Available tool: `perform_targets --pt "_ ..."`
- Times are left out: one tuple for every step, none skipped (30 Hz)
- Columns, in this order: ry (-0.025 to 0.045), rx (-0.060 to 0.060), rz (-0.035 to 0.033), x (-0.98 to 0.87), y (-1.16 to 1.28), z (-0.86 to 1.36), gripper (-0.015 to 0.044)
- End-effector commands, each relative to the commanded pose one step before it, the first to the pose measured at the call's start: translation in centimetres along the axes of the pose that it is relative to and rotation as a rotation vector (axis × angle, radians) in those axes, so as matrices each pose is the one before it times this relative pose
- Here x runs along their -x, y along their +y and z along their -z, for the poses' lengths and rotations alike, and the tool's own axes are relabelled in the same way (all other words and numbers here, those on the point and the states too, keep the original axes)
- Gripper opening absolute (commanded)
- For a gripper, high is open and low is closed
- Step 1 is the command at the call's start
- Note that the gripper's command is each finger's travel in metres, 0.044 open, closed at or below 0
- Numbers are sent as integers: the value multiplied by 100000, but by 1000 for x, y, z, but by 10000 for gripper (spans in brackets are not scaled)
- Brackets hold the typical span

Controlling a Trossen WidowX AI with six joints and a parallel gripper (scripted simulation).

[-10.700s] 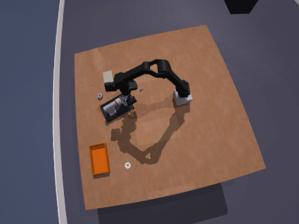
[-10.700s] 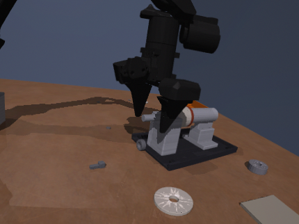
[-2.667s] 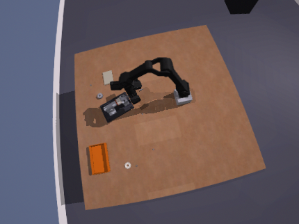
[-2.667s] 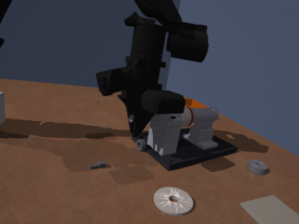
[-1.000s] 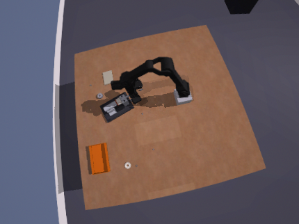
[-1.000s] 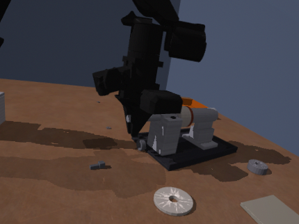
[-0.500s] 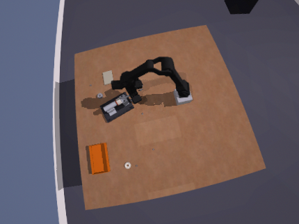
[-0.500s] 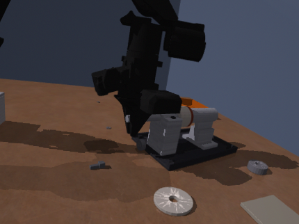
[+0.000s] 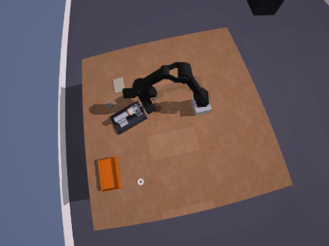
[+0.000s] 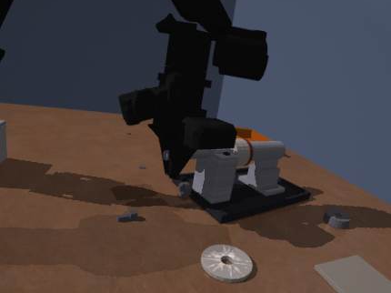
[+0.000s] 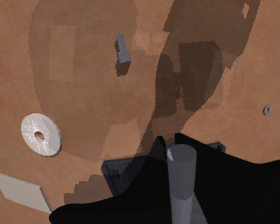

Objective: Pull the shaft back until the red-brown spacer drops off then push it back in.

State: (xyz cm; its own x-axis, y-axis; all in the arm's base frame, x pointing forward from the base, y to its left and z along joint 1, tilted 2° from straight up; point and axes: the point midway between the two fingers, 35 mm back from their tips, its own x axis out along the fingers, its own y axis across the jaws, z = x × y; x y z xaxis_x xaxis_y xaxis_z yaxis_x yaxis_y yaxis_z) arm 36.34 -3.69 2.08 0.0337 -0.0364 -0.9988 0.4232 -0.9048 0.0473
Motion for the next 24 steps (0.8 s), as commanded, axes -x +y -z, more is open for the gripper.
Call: perform_targets --pt "-408 241 -130 -39 32 -168 0" --pt "-1 0 0 0 0 -12 0" --pt "-1 0 0 0 0 -12 0" --pt "-1 0 0 0 0 -12 0" --pt "-1 0 0 0 0 -12 0" --pt "-1 0 0 0 0 -12 0" --pt "-1 0 0 0 0 -12 0" --pt "-1 0 0 0 0 -12 0" --pt "-1 0 0 0 0 -12 0" --pt "-1 0 0 0 0 -12 0" --pt "-1 0 0 0 0 -12 0" --pt "-1 0 0 0 0 -12 0" --pt "-1 0 0 0 0 -12 0" --pt "-1 0 0 0 0 -12 0" --pt "-1 0 0 0 0 -12 0" --pt "-1 0 0 0 0 -12 0" --pt "-1 0 0 0 0 -12 0" --pt "407 -239 152 38 -31 152 0" --pt "0 0 0 0 0 0 0" --pt "0 0 0 0 0 0 0" --pt "0 0 0 0 0 0 0" --pt "0 0 0 0 0 0 0" --pt "0 0 0 0 0 0 0" --pt "0 0 0 0 0 0 0"
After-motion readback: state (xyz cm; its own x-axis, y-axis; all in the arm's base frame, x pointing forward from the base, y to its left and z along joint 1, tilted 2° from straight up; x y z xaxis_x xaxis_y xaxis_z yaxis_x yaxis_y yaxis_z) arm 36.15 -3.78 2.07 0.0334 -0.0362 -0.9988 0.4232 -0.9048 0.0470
